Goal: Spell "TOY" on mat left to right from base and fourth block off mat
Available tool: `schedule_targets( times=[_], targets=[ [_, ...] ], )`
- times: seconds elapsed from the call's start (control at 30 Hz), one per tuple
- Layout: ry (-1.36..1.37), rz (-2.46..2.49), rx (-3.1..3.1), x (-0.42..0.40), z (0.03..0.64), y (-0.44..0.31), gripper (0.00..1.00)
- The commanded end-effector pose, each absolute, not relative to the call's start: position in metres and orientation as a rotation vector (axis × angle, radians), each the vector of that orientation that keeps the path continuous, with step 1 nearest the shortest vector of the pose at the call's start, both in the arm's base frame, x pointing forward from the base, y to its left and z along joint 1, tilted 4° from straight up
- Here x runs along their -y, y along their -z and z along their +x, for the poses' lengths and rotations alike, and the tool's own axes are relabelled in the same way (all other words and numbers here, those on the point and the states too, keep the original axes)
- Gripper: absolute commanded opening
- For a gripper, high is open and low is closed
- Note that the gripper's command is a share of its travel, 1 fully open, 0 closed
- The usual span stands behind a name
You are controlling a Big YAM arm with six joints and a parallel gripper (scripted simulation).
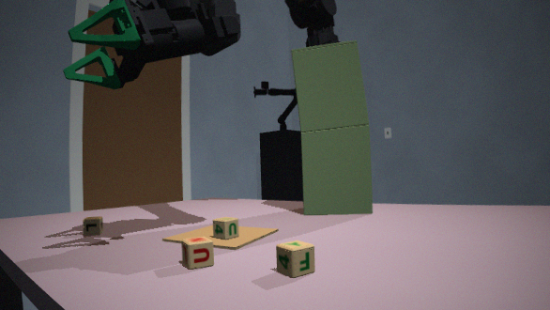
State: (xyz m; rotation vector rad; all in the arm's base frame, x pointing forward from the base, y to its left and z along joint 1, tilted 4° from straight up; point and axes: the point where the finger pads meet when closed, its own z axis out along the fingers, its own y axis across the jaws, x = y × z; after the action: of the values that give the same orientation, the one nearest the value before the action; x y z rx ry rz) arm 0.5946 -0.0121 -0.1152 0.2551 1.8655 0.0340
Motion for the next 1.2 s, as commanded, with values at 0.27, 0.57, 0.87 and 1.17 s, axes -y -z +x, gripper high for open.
schedule_targets(
  times=[0.27, 0.57, 0.87, 1.17],
  targets=[
    [-0.078, 0.176, -2.072, -0.078, 0.568, 0.167, 1.0],
    [-0.027, -0.031, -2.368, -0.187, 0.484, 0.234, 1.0],
    [0.049, -0.12, -2.479, -0.207, 0.441, 0.257, 1.0],
    [0.034, -0.121, -2.463, -0.213, 0.445, 0.248, 1.0]
  ],
)
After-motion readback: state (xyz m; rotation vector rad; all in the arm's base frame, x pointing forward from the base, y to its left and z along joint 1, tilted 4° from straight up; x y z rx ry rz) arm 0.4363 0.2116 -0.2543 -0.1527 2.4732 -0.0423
